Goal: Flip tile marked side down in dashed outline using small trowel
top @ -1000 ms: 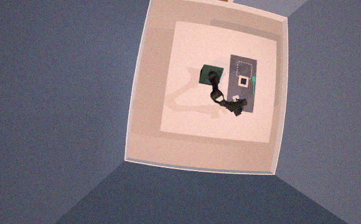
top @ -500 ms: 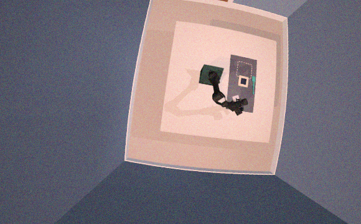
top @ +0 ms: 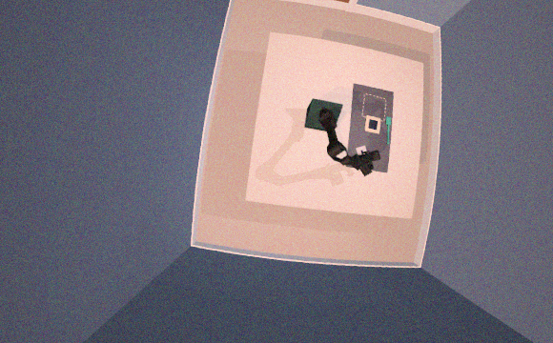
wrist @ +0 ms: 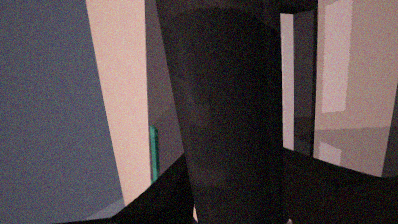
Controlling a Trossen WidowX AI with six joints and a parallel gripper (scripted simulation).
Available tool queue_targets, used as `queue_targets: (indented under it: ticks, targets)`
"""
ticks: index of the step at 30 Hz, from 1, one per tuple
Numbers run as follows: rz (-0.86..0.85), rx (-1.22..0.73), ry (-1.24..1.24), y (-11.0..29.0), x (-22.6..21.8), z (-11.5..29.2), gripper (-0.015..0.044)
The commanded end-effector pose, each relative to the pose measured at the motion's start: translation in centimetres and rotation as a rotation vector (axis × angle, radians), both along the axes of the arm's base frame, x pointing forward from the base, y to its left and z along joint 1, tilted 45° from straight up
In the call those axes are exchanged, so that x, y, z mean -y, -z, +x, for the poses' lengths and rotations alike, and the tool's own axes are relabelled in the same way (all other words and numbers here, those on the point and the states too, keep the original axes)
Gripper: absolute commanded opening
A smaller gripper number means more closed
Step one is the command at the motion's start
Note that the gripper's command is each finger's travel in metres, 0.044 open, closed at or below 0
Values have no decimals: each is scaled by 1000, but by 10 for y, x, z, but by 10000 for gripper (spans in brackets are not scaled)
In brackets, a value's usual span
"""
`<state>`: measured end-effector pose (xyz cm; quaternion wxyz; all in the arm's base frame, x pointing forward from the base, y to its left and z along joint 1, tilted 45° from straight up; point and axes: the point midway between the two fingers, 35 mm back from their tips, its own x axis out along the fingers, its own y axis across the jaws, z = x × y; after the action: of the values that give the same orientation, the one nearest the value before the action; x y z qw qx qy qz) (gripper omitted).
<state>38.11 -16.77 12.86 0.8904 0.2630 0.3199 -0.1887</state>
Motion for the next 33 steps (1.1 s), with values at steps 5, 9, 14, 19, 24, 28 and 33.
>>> queue_targets:
  ticks: [5,9,14,19,24,28,33]
  targets:
    - [0,0,5,1,1,0,103]
    - [0,0,5,1,1,0,76]
    - [0,0,5,1,1,0,43]
    - [0,0,5,1,1,0,9]
    - [1,-1,4,-14,-14,0,0]
    - [3,-1,4,-38,-38,-3,0]
    - [3,-1,3,-41,-42,-4,0]
